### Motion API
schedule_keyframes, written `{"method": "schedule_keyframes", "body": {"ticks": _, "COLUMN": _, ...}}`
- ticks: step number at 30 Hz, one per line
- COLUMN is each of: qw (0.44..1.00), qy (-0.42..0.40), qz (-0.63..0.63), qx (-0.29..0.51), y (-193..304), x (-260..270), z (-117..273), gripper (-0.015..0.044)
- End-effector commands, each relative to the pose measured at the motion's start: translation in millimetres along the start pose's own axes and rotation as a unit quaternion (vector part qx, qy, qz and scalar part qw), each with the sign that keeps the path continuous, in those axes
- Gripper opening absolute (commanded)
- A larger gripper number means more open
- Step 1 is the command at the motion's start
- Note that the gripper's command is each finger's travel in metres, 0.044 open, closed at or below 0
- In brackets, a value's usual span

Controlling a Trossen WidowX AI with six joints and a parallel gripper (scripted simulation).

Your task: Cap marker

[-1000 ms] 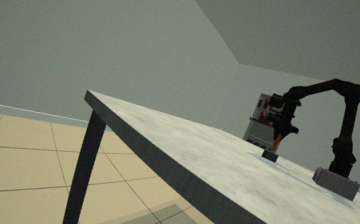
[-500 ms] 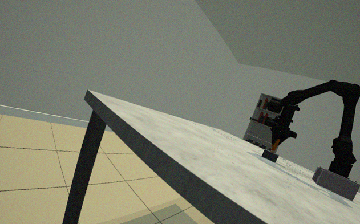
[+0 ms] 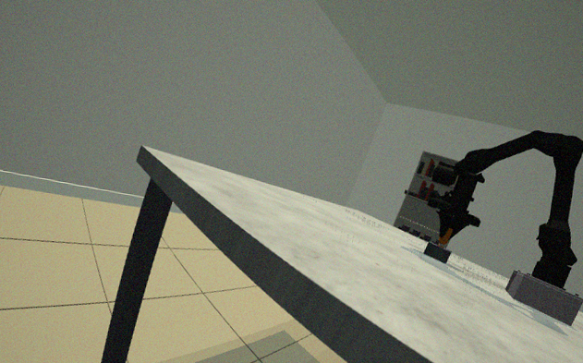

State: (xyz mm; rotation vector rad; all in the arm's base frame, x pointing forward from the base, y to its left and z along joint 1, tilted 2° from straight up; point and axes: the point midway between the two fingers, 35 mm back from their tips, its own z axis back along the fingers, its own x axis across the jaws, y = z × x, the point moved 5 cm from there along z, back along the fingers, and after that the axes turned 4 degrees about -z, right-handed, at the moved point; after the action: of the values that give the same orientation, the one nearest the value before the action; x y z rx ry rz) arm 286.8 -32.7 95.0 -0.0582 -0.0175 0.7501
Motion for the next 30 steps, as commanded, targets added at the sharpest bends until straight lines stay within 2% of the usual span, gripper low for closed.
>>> {"method": "schedule_keyframes", "body": {"ticks": 1, "qw": 1.0, "qy": 0.0, "qz": 0.0, "qx": 0.0, "y": 0.0, "x": 0.0, "z": 0.0, "gripper": 0.0026}}
{"method": "schedule_keyframes", "body": {"ticks": 17, "qw": 1.0, "qy": 0.0, "qz": 0.0, "qx": 0.0, "y": 0.0, "x": 0.0, "z": 0.0, "gripper": 0.044}}
{"method": "schedule_keyframes", "body": {"ticks": 21, "qw": 1.0, "qy": 0.0, "qz": 0.0, "qx": 0.0, "y": -0.9, "x": 0.8, "z": 9.4, "gripper": 0.044}}
{"method": "schedule_keyframes", "body": {"ticks": 26, "qw": 1.0, "qy": 0.0, "qz": 0.0, "qx": 0.0, "y": -0.4, "x": 0.2, "z": 72.7, "gripper": 0.044}}
{"method": "schedule_keyframes", "body": {"ticks": 30, "qw": 1.0, "qy": 0.0, "qz": 0.0, "qx": 0.0, "y": -0.2, "x": -0.1, "z": 75.2, "gripper": 0.044}}
